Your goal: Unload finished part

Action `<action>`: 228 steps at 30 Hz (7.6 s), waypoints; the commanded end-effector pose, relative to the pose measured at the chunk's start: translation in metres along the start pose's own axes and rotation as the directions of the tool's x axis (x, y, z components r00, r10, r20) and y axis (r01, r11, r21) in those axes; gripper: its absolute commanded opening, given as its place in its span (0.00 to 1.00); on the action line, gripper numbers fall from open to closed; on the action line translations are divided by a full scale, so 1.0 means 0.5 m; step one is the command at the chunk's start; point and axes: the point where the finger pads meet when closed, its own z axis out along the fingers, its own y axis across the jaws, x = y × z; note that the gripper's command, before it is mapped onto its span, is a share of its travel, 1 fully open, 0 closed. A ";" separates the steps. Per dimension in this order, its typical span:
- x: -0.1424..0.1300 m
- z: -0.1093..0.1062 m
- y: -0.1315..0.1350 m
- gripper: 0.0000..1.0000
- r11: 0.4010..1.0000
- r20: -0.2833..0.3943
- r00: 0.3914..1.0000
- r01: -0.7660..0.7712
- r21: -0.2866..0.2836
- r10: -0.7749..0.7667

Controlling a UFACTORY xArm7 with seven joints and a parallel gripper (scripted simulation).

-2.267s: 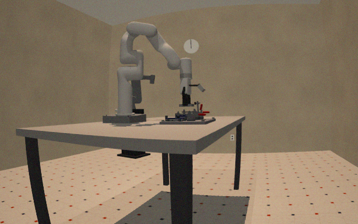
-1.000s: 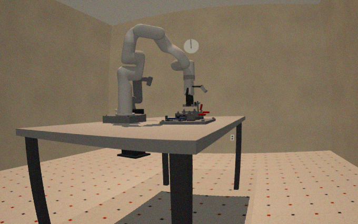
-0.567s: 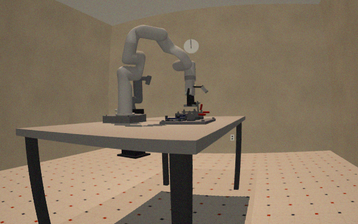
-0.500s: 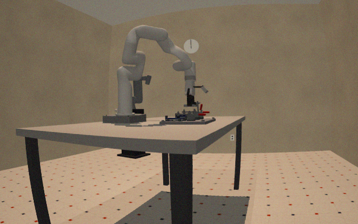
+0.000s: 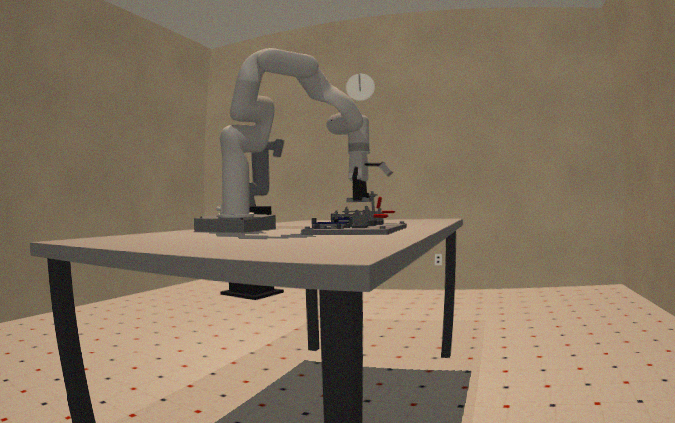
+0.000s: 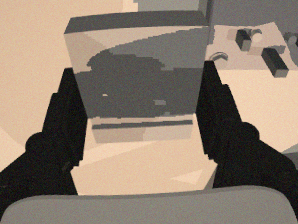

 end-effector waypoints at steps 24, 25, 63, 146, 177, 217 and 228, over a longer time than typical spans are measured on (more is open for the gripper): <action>0.002 -0.002 -0.002 0.00 1.000 -0.003 1.000 0.000 0.002 0.000; 0.002 -0.001 -0.002 0.00 1.000 -0.003 1.000 0.000 0.002 0.000; 0.003 0.126 -0.003 0.00 1.000 -0.003 1.000 0.000 0.002 0.000; 0.003 0.179 -0.003 0.00 1.000 -0.003 1.000 0.000 0.002 0.000; 0.003 0.179 -0.003 0.95 1.000 -0.003 1.000 0.000 0.002 0.000; 0.003 0.069 -0.003 0.95 1.000 -0.003 1.000 0.000 0.002 0.000; 0.003 0.005 -0.003 0.95 1.000 -0.003 1.000 0.000 0.002 0.000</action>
